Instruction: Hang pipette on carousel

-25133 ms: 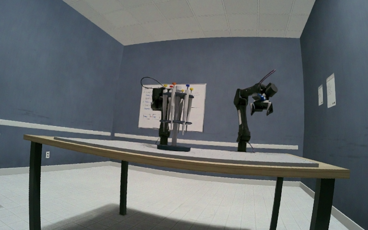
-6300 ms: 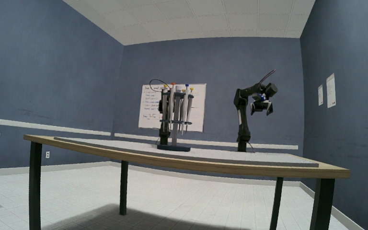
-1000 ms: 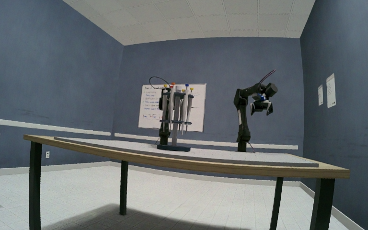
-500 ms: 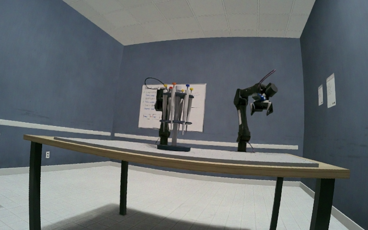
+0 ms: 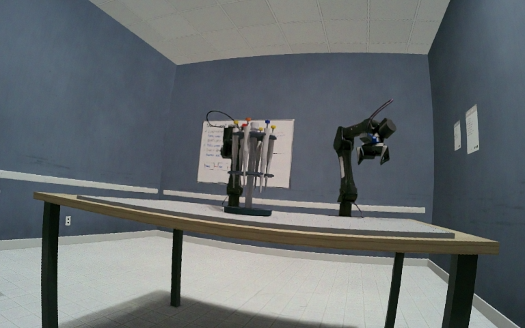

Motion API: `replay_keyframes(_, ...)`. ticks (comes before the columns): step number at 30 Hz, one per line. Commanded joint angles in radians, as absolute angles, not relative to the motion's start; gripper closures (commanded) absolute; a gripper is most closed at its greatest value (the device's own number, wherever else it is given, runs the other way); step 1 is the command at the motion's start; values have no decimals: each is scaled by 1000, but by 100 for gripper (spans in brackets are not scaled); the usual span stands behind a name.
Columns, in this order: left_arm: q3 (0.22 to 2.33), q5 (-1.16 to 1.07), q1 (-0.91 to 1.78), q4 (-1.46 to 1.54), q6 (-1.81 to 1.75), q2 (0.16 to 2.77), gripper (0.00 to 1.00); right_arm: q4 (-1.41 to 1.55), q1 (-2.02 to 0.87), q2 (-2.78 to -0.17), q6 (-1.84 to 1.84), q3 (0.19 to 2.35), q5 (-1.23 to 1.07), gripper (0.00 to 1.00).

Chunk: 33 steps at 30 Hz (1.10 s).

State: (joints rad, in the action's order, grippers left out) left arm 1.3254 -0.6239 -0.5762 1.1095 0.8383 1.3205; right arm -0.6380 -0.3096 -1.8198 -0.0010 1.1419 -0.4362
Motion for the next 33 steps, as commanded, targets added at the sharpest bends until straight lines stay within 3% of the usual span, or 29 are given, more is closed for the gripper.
replay_keyframes(1, 1340, -644, -582, 1097, 847, 1316, 0, -676, -321, -1785, 2, 1177, -459, 88)
replay_keyframes(8, 1340, -644, -582, 1097, 847, 1316, 0, -676, -321, -1785, 2, 1177, -459, 88)
replay_keyframes(15, 1340, -644, -582, 1097, 847, 1316, 0, -639, -234, -1877, 0, 1249, -696, 88)
replay_keyframes(33, 1340, -644, -582, 1097, 847, 1316, 0, -648, -250, -1850, 2, 1262, -713, 88)
